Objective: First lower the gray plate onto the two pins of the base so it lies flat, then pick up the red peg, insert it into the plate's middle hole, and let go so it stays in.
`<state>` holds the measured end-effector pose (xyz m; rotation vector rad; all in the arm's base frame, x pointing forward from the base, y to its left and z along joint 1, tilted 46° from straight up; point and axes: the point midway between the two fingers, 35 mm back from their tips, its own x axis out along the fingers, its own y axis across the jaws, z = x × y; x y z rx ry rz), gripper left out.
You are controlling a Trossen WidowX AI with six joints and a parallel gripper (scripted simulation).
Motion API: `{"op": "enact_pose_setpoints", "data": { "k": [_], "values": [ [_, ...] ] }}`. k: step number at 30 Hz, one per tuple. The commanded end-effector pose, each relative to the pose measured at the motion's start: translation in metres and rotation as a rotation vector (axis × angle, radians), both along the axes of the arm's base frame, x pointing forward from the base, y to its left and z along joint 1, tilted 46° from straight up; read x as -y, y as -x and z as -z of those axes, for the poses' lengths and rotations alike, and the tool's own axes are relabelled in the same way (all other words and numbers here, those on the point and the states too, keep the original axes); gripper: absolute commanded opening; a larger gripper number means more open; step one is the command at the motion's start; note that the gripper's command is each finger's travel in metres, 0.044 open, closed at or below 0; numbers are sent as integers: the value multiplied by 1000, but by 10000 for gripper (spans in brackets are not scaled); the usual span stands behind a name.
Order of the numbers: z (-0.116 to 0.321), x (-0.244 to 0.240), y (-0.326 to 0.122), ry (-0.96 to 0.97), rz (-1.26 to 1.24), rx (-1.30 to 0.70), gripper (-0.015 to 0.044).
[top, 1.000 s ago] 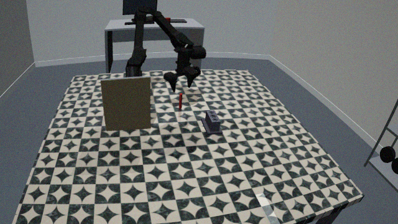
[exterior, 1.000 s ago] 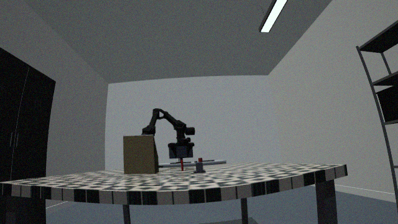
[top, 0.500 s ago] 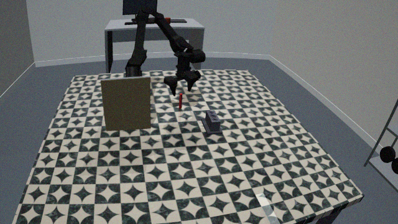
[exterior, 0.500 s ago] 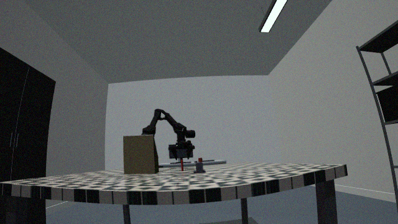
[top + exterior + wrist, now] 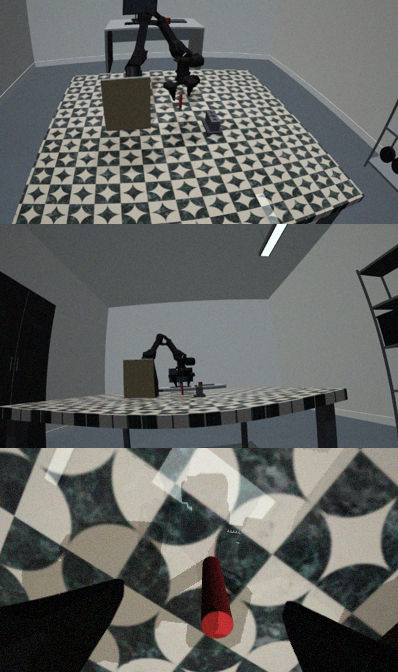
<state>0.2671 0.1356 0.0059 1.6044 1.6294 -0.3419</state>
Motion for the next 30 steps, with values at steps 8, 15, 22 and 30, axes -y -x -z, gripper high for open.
{"op": "enact_pose_setpoints", "data": {
  "k": [8,15,22,30],
  "values": [
    [12,-9,3,2,5,-15,387],
    [12,-9,3,2,5,-15,204],
    [12,-9,3,2,5,-15,20],
    [12,-9,3,2,5,-15,0]
  ]
}}
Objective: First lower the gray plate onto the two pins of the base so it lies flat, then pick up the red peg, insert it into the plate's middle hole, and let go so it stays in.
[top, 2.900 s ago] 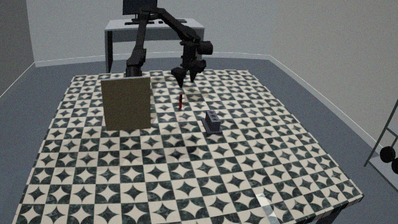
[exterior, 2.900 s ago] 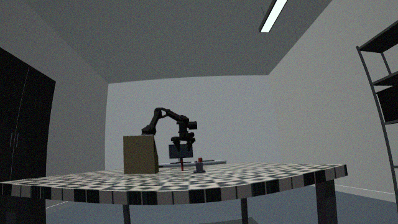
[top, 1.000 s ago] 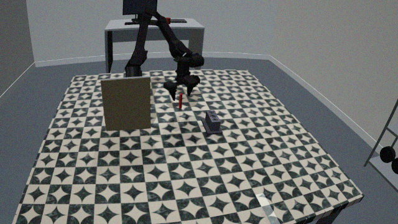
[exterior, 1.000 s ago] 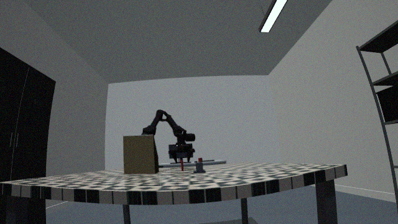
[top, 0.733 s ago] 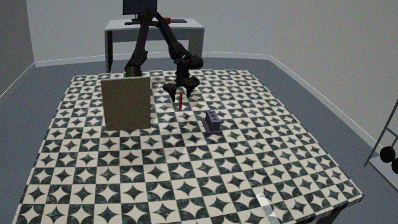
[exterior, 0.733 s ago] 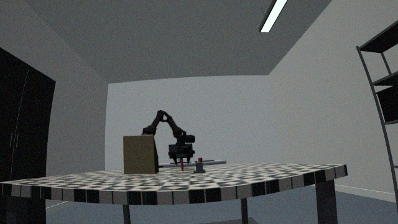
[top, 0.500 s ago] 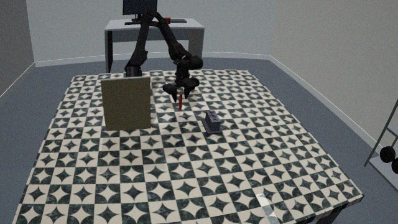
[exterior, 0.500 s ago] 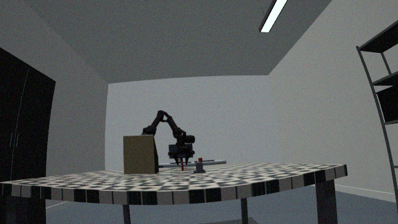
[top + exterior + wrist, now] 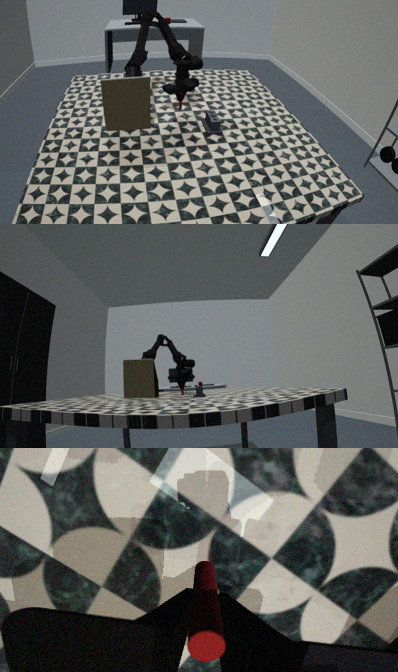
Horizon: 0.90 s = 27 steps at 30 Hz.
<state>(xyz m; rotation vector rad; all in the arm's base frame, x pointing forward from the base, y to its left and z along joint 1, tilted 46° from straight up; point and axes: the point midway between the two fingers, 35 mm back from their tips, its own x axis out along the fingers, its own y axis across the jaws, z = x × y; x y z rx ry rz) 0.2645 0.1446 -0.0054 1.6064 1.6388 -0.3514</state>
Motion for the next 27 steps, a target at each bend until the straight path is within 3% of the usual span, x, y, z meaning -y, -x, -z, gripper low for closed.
{"op": "enact_pose_setpoints", "data": {
  "k": [1,27],
  "values": [
    [1,1,0,4,4,-3,0],
    [-43,62,3,18,2,-5,0]
  ]
}}
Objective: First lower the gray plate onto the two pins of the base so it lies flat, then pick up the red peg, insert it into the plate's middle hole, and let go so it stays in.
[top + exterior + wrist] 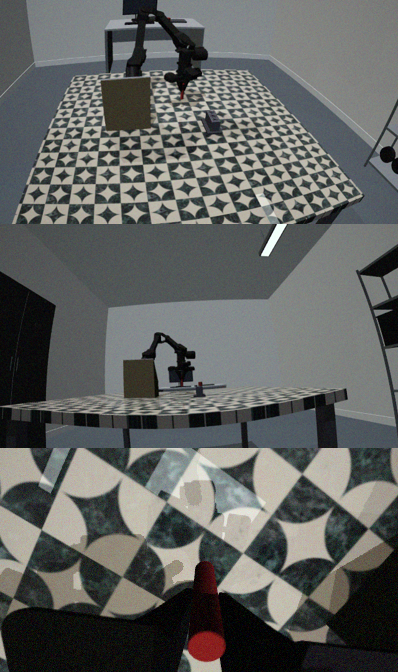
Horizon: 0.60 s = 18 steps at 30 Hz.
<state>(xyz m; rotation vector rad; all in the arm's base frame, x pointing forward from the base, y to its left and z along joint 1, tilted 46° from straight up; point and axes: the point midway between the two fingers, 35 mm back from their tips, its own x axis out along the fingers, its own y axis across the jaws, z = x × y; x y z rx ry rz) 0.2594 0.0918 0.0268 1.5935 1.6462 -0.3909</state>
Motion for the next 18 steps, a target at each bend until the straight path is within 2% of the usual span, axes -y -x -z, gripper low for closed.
{"op": "enact_pose_setpoints", "data": {
  "k": [1,18],
  "values": [
    [-13,11,-1,-5,0,20,0],
    [10,32,-26,7,1,4,0]
  ]
}}
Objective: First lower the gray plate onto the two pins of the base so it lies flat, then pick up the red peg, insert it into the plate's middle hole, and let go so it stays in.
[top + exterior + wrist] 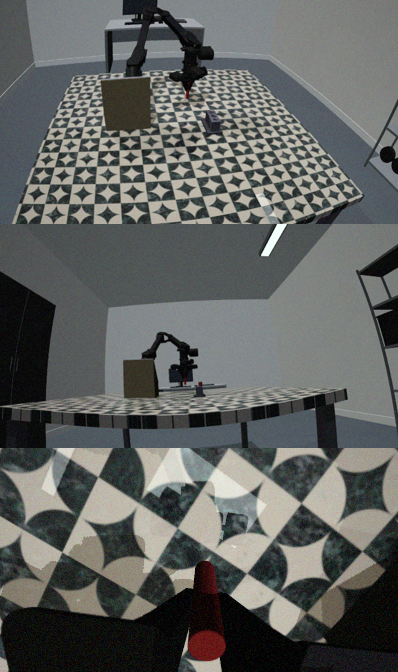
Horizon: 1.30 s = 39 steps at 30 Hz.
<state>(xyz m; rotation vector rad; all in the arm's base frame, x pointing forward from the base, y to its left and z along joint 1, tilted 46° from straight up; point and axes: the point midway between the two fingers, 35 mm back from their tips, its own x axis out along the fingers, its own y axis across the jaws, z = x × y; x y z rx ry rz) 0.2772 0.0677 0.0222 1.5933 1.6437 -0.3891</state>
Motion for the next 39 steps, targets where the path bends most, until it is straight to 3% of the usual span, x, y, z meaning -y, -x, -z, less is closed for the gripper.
{"op": "enact_pose_setpoints", "data": {
  "k": [1,39],
  "values": [
    [6,10,-10,7,1,2,0],
    [74,91,-63,1,1,18,0]
  ]
}}
